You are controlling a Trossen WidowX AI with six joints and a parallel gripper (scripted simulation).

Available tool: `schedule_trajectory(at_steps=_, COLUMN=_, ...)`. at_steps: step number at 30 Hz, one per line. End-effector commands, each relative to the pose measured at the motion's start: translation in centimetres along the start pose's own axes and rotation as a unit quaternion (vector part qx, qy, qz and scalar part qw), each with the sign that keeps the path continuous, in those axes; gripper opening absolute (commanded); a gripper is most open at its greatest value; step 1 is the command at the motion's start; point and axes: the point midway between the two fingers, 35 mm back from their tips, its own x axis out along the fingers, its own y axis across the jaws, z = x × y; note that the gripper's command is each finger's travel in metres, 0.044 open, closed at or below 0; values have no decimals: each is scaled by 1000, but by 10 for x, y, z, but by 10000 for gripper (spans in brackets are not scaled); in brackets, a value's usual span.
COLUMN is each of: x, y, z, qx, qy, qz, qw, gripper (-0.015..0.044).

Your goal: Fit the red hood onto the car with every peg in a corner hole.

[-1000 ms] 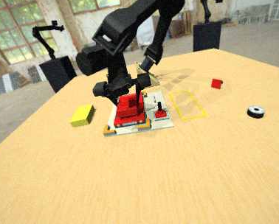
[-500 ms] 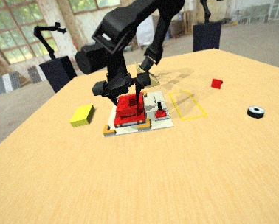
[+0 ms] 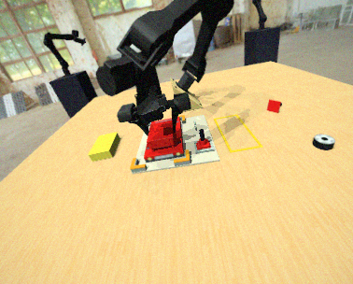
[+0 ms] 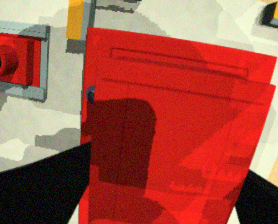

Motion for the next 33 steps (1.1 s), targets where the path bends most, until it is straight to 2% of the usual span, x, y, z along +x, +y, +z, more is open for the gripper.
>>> schedule_trajectory(at_steps=1, x=2, y=0, z=0, qx=2, qy=-1, qz=1, qw=1000, gripper=0)
schedule_trajectory(at_steps=30, x=10, y=0, z=0, qx=0, qy=0, qz=0, qw=1000, gripper=0)
schedule_trajectory(at_steps=33, x=10, y=0, z=0, qx=0, qy=0, qz=0, qw=1000, gripper=79)
